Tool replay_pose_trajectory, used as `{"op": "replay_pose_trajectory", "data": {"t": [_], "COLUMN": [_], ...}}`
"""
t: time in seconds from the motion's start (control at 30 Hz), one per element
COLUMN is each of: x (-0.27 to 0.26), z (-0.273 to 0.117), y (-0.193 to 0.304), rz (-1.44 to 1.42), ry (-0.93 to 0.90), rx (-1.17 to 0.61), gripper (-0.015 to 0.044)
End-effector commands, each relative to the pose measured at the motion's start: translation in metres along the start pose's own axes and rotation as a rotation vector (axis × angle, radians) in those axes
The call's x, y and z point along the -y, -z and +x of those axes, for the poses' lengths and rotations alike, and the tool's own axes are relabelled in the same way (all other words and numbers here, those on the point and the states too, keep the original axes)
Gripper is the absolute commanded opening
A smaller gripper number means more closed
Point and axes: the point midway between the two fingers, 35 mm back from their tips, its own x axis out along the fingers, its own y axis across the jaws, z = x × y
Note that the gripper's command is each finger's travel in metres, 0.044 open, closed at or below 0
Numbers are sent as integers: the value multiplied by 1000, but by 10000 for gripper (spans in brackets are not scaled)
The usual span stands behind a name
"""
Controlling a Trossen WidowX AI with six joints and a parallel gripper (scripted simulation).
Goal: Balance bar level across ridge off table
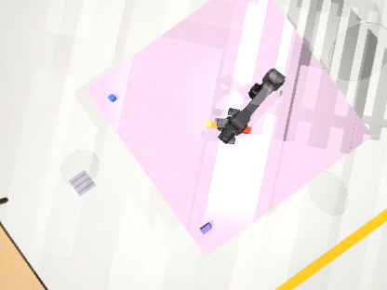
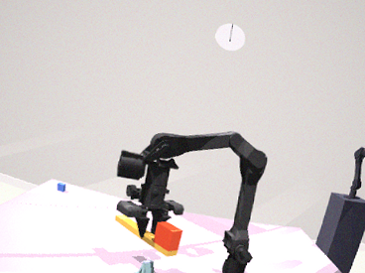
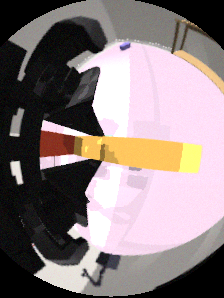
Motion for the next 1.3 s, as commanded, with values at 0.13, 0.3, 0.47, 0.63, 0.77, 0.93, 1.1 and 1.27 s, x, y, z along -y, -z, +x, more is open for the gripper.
{"op": "replay_pose_trajectory", "data": {"t": [0.13, 0.3, 0.47, 0.63, 0.77, 0.93, 1.1, 1.27], "x": [-15, -16, -18, -18, -19, -19, -18, -19], "z": [-1, 4, 12, 20, 27, 35, 42, 42], "y": [14, 14, 15, 15, 15, 15, 15, 15], "rz": [-80, -81, -81, -82, -83, -84, -84, -84], "ry": [-2, -2, -3, -3, -3, -3, -3, -3], "rx": [1, 1, 1, 1, 1, 1, 1, 1], "gripper": [0, 0, 0, 0, 0, 0, 0, 0]}}
